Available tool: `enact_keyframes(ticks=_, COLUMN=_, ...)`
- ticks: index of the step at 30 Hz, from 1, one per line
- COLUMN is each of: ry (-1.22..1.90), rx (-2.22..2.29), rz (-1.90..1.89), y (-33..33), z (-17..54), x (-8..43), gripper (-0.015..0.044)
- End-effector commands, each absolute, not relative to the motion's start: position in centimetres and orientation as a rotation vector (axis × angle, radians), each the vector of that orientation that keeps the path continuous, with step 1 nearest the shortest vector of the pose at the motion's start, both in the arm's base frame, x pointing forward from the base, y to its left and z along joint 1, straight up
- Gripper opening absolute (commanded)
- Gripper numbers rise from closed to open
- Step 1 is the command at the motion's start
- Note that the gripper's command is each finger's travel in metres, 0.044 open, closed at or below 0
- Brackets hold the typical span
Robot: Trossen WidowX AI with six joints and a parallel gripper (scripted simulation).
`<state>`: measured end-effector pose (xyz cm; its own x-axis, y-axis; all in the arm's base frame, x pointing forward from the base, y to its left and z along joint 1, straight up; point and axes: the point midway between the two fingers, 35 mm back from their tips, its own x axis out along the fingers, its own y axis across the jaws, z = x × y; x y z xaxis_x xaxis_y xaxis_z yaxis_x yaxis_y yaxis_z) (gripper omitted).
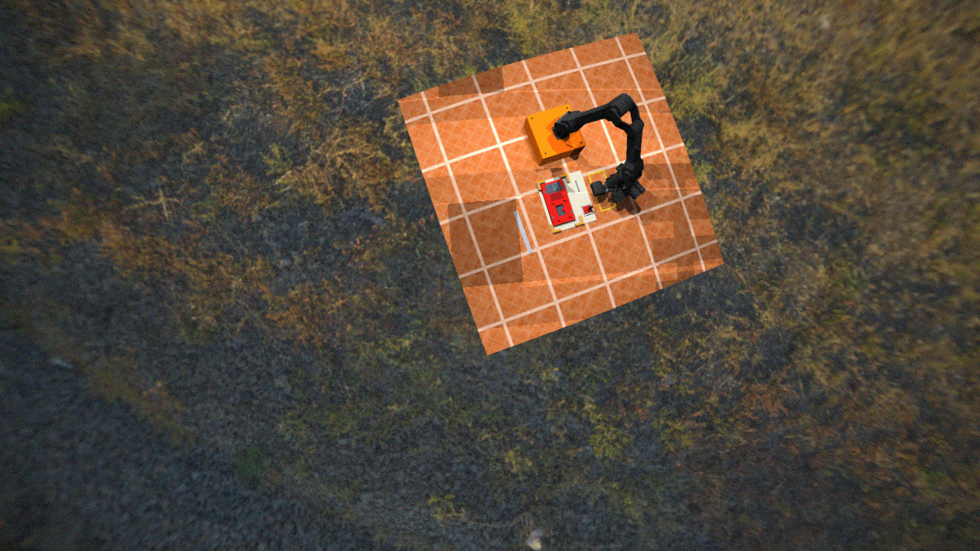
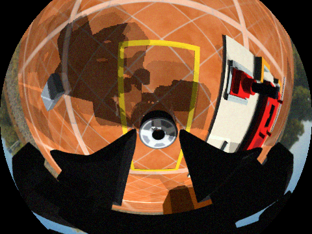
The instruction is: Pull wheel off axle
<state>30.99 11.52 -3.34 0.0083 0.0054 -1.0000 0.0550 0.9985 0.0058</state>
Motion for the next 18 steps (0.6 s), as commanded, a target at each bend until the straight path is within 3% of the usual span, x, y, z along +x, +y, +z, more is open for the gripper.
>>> enact_keyframes(ticks=1, ry=1.558, rx=0.049, rz=-0.039, y=11.6, z=-2.0, x=31.1, gripper=0.0300)
enact_keyframes(ticks=9, ry=1.548, rx=0.055, rz=-0.039, y=11.5, z=2.6, x=31.0, gripper=0.0300)
enact_keyframes(ticks=14, ry=1.544, rx=0.054, rz=-0.035, y=10.4, z=4.4, x=28.1, gripper=0.0431)
enact_keyframes(ticks=18, ry=1.551, rx=0.054, rz=-0.040, y=9.0, z=6.4, x=24.1, gripper=0.0440)
